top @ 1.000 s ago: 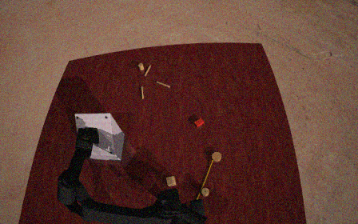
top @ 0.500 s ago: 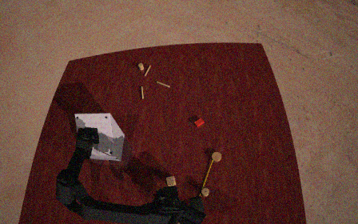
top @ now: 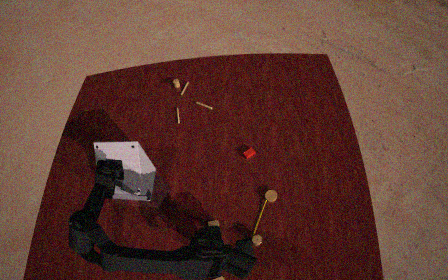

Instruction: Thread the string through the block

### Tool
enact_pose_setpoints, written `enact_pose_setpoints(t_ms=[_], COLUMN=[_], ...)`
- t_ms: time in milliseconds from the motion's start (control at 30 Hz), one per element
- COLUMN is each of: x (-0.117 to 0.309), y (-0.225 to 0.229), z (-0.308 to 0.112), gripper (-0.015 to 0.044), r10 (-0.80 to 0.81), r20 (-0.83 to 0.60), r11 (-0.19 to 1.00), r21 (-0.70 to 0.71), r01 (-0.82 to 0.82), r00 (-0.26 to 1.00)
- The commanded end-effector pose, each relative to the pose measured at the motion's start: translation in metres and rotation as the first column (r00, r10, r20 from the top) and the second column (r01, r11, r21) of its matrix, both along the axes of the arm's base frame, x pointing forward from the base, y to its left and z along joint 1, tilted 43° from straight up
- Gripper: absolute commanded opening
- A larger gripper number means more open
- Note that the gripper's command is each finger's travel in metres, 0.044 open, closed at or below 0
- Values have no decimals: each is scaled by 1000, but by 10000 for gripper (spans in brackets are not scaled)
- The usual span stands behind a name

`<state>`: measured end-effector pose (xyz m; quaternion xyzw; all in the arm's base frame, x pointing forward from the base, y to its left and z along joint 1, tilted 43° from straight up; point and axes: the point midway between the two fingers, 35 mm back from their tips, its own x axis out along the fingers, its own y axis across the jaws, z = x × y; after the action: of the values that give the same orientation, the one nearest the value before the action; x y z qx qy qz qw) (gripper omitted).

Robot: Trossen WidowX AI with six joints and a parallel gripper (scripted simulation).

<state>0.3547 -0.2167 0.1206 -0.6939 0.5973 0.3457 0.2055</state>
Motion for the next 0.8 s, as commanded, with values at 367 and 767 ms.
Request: enact_pose_setpoints(t_ms=[367, 767], x=[-7, -10], y=[13, 19], z=[-14, -19], gripper=[0, 0], r10=[-6, -6], r20=[1, 1], r11=[1000, 1000], r21=[-3, -4], r01=[6, 6], r00=[1000, 1000])
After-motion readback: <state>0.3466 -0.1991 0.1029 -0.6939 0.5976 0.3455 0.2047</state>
